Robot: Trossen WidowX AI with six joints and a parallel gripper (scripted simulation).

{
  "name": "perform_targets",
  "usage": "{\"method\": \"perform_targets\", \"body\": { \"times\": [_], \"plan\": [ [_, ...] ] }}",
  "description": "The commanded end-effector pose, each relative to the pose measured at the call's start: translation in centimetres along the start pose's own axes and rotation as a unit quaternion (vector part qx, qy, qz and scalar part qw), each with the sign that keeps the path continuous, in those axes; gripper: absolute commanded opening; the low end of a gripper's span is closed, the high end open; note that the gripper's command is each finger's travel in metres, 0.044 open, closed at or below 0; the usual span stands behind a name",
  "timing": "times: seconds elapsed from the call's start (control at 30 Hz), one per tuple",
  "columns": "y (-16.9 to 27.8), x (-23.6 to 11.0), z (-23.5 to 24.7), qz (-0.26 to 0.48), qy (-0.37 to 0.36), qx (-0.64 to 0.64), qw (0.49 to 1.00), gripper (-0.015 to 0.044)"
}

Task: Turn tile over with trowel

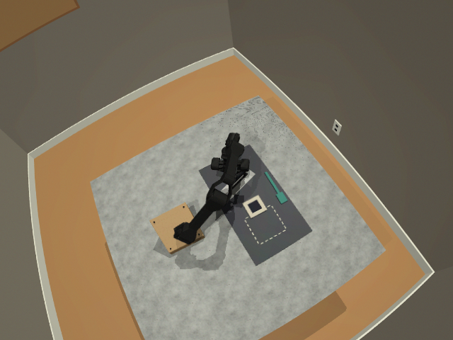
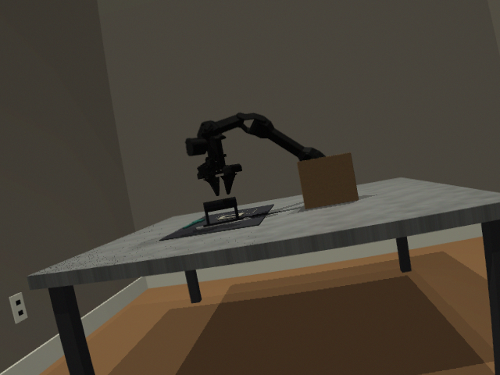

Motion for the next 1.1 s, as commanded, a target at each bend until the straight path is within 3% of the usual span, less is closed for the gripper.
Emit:
{"method": "perform_targets", "body": {
  "times": [0.0, 0.5, 1.07],
  "plan": [
    [-0.1, 0.0, -0.7, 0.001, 0.003, 0.070, 0.998, 0.0270],
    [-0.4, -0.3, -2.6, 0.002, 0.004, 0.313, 0.950, 0.0270],
    [-0.5, 1.4, -2.6, 0.002, 0.005, 0.315, 0.949, 0.0270]
  ]
}}
Point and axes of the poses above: the point midway between the two fingers, 35 mm back from their tips, its own x axis out along the fingers, its own z axis across the jaws, y = z × x, the point moved 4 cm from there along -x, back along the fingers, and after that the axes turned 12 degrees about x, right-handed, at the moved point
